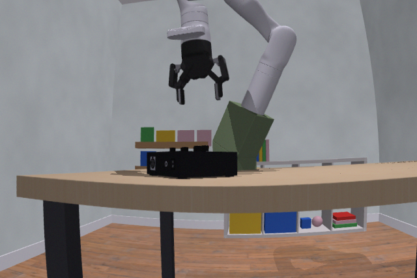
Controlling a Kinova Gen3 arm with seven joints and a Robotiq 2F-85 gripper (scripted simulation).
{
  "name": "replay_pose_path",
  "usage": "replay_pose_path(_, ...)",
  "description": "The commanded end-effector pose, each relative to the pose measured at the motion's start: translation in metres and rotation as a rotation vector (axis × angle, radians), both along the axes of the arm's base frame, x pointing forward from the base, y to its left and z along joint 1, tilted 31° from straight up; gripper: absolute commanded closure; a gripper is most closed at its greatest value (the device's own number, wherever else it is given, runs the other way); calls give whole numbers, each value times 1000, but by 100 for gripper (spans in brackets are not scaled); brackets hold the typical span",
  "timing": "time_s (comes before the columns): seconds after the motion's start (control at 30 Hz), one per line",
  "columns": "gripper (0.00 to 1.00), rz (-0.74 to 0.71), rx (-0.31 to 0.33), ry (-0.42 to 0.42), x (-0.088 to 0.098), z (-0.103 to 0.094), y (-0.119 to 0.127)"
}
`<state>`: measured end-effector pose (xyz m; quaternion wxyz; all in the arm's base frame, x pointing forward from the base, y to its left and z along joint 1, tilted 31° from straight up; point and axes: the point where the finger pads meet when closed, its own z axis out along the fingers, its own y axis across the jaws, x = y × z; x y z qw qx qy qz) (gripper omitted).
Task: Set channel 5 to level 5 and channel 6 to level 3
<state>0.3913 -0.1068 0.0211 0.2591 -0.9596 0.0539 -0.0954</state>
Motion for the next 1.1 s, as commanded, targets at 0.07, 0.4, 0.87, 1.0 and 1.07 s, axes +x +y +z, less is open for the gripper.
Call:
replay_pose_path(0.07,0,-153,102,149,-14,-13,36)
replay_pose_path(0.4,0,-387,214,394,-38,-28,75)
replay_pose_path(0.87,0,-463,241,475,-46,-32,86)
replay_pose_path(1.0,0,-463,241,475,-46,-32,86)
replay_pose_path(1.07,0,-463,241,475,-46,-32,86)
